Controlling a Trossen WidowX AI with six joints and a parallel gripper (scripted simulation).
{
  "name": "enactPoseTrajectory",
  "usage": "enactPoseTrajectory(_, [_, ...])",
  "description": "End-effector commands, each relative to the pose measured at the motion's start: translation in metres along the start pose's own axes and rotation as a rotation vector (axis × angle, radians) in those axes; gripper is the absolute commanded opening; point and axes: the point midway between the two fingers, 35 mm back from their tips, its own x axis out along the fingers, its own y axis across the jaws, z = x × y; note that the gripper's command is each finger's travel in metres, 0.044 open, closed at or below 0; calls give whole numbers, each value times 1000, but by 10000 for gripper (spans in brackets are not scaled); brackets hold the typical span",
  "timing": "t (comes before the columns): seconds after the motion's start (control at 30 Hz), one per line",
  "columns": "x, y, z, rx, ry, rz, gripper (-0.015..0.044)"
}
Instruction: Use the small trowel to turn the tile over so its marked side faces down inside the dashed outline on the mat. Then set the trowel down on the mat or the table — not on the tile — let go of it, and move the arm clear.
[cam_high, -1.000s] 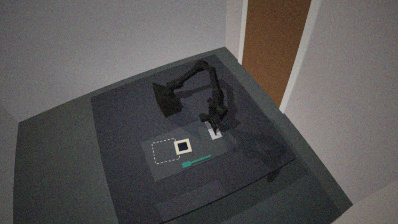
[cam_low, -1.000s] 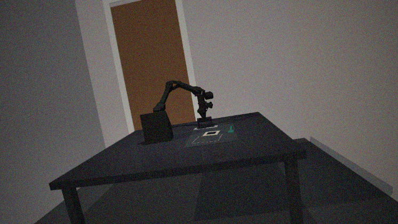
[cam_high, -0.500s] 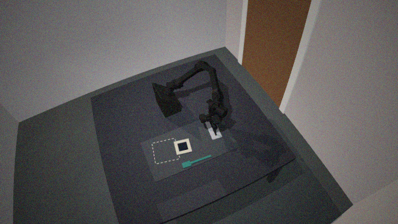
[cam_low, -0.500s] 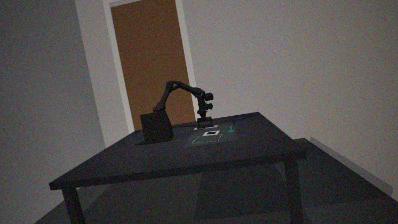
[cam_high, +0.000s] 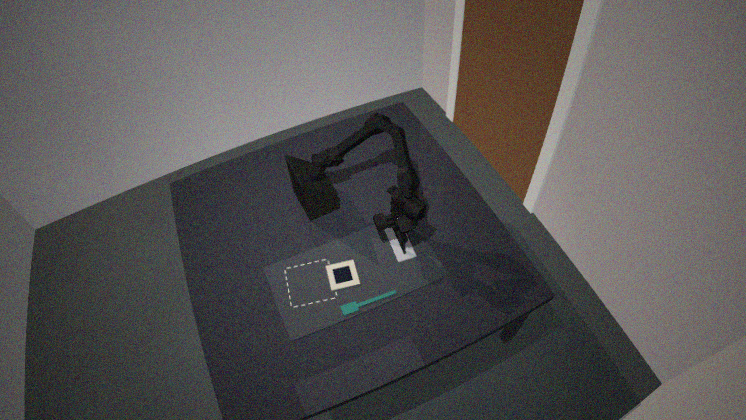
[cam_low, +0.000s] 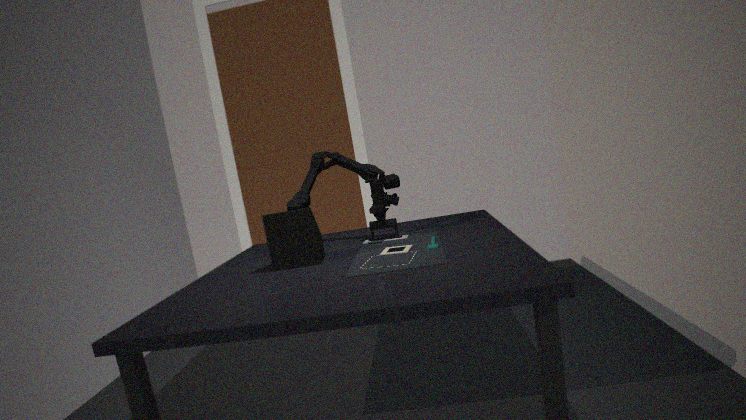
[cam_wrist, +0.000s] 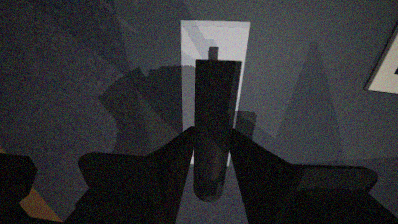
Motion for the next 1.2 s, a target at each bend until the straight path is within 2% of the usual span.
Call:
enactPoseTrajectory(0.0, [1,0,0,4,1,2,130])
enactPoseTrajectory(1.17, [1,0,0,1009,2,1,130])
